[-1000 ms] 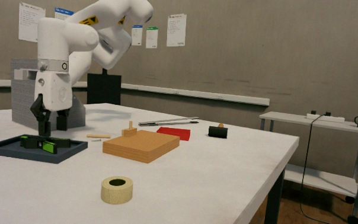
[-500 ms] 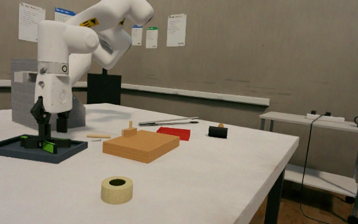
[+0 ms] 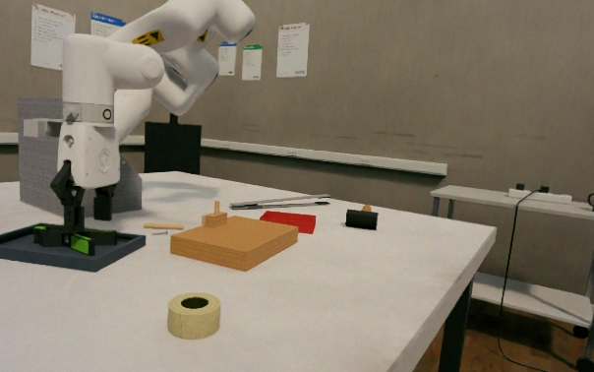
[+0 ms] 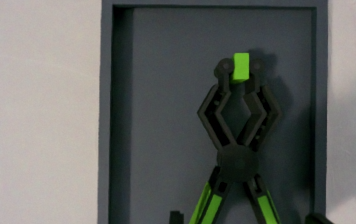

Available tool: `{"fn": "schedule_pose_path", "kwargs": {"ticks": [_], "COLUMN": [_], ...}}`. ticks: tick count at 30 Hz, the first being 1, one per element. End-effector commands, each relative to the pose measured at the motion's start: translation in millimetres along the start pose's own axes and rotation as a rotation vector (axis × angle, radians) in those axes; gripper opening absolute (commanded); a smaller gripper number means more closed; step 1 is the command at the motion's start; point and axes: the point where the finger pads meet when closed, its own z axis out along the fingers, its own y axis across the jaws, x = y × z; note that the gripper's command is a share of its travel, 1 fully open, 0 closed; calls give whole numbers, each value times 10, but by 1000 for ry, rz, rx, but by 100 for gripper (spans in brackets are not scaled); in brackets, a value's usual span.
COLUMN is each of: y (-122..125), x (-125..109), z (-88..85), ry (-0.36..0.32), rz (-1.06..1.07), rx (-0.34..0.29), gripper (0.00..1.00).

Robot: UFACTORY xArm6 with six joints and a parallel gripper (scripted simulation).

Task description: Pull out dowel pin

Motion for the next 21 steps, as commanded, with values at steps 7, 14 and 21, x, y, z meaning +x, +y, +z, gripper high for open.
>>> {"fn": "schedule_pose_path", "kwargs": {"ticks": [7, 14, 21], "y": [-11, -11, -11], "x": [-8, -8, -8], "z": [1, 43, 112], "ry": [-1, -1, -1], "rz": [-1, -1, -1], "rx": [3, 3, 3], "gripper": [74, 74, 74]}}
